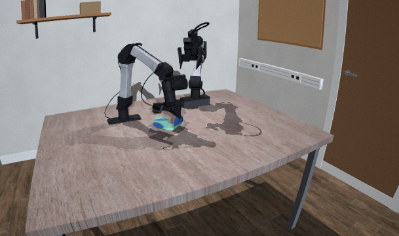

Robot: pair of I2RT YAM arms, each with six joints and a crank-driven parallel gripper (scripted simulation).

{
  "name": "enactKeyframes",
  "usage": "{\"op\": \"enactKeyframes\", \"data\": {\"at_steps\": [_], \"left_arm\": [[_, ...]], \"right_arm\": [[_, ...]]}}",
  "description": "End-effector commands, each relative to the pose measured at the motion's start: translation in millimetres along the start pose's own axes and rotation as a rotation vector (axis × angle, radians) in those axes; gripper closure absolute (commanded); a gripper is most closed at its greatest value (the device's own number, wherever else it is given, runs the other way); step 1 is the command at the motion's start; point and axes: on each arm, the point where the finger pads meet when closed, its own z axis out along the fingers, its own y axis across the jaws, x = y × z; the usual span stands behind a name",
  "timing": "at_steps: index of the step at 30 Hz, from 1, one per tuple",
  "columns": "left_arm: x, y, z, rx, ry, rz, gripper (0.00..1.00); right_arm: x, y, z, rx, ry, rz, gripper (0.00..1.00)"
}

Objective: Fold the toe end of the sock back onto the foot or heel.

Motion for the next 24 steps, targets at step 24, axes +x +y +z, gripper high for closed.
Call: {"op": "enactKeyframes", "data": {"at_steps": [24], "left_arm": [[5.8, -19.5, -4.0, 0.108, 0.020, 0.068, 0.00]], "right_arm": [[1.7, -56.9, 5.9, -0.236, 0.004, 0.008, 1.00]]}}
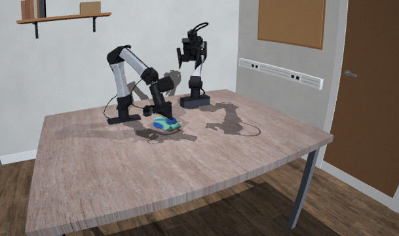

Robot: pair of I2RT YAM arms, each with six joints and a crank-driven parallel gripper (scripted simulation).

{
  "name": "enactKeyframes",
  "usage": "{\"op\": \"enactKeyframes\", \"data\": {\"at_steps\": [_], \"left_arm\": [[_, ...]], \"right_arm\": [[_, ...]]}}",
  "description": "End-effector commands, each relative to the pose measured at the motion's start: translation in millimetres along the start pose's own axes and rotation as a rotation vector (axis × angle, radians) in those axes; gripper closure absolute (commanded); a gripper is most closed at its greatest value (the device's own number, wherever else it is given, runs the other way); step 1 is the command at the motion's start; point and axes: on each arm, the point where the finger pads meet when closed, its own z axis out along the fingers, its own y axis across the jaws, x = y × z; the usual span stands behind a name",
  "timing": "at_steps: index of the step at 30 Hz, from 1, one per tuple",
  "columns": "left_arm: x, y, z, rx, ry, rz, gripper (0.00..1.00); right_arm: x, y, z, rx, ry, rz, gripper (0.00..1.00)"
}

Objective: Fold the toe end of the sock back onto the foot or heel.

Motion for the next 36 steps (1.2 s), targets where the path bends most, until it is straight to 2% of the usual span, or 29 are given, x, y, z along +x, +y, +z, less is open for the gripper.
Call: {"op": "enactKeyframes", "data": {"at_steps": [1, 11, 21, 24, 25, 27, 29, 30, 36], "left_arm": [[2.4, -17.2, -3.8, 0.097, 0.007, 0.058, 0.00], [2.5, -39.0, -10.7, 0.216, 0.001, 0.120, 0.00], [-1.8, -47.1, -15.7, 0.245, -0.019, 0.139, 0.00], [-1.3, -48.0, -16.8, 0.242, -0.017, 0.136, 0.00], [-1.9, -49.0, -17.2, 0.246, -0.020, 0.137, 0.00], [-2.8, -51.4, -18.1, 0.256, -0.024, 0.141, 0.00], [-5.9, -54.4, -19.3, 0.269, -0.036, 0.150, 0.00], [-7.5, -56.0, -19.9, 0.277, -0.042, 0.156, 0.00], [-10.7, -58.4, -21.3, 0.285, -0.049, 0.161, 0.00]], "right_arm": [[2.3, -3.0, -2.4, -0.053, 0.003, 0.010, 1.00], [1.8, -29.6, 3.9, -0.039, 0.003, 0.005, 1.00], [0.3, -42.5, 6.4, -0.007, -0.001, -0.005, 1.00], [0.3, -45.0, 1.6, -0.009, -0.005, -0.003, 0.63], [0.9, -45.4, -2.5, -0.016, -0.004, -0.003, 0.60], [3.6, -39.6, -15.5, -0.046, 0.002, 0.000, 0.60], [5.6, -28.4, -28.1, -0.066, 0.012, 0.001, 0.36], [5.6, -26.2, -32.9, -0.065, 0.015, -0.001, 0.31], [2.5, -27.2, -63.4, -0.056, -0.006, -0.014, 0.31]]}}
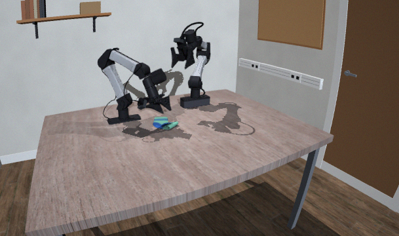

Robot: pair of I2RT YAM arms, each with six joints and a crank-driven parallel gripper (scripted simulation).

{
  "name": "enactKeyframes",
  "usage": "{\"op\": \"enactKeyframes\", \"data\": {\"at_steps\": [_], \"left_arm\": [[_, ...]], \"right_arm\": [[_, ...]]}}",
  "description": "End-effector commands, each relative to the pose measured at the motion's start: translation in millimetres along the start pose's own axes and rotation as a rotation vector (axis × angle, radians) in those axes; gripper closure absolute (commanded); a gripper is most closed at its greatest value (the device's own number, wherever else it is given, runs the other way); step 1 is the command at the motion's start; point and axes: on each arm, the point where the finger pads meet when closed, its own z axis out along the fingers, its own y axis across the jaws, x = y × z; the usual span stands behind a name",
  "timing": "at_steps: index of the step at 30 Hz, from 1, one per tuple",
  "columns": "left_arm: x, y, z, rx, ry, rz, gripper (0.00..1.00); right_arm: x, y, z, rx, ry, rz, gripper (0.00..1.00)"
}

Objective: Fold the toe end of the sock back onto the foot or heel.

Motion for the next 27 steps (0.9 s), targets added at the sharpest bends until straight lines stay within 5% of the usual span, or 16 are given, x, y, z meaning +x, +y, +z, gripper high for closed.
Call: {"op": "enactKeyframes", "data": {"at_steps": [1, 20, 27], "left_arm": [[-17.6, -3.2, -6.3, 0.013, -0.044, 0.022, 0.00], [-17.8, -3.5, -6.3, 0.014, -0.044, 0.022, 0.00], [-1.7, -1.8, -1.7, 0.003, 0.002, 0.006, 0.00]], "right_arm": [[-3.0, -2.7, -17.3, 0.026, -0.024, -0.010, 0.31], [-28.3, -19.1, -15.7, -0.001, -0.415, -0.843, 0.31], [-15.1, -10.9, -22.4, -0.050, -0.514, -1.096, 0.31]]}}
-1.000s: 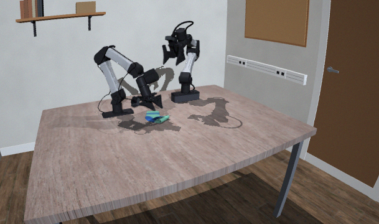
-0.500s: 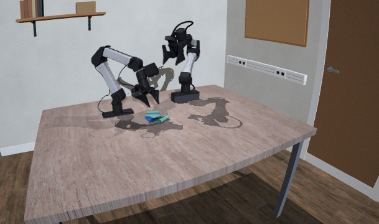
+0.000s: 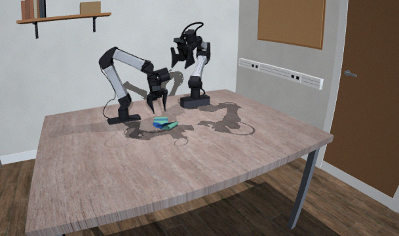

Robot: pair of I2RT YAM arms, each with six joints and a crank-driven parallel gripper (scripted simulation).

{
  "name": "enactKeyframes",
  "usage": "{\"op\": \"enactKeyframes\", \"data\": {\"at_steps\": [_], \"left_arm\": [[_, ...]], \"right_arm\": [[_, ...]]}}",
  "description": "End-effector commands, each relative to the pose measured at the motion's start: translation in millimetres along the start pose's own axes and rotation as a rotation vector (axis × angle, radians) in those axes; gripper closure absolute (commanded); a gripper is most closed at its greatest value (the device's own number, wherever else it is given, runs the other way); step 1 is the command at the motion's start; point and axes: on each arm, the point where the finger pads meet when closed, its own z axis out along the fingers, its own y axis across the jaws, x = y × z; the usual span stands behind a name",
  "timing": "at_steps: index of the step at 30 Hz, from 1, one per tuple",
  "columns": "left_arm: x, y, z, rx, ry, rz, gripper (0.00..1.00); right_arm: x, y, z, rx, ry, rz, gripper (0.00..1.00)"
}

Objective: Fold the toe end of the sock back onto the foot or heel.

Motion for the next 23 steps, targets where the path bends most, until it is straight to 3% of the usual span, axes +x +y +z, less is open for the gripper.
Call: {"op": "enactKeyframes", "data": {"at_steps": [1, 23], "left_arm": [[-0.5, -1.0, -1.3, 0.000, 0.005, 0.004, 0.00], [-1.0, -0.9, -0.2, 0.002, 0.000, 0.002, 0.00]], "right_arm": [[-18.5, 12.4, -6.9, -0.032, -0.116, -0.121, 0.31], [-8.2, 25.9, -16.2, -0.074, -0.128, -0.202, 0.31]]}}
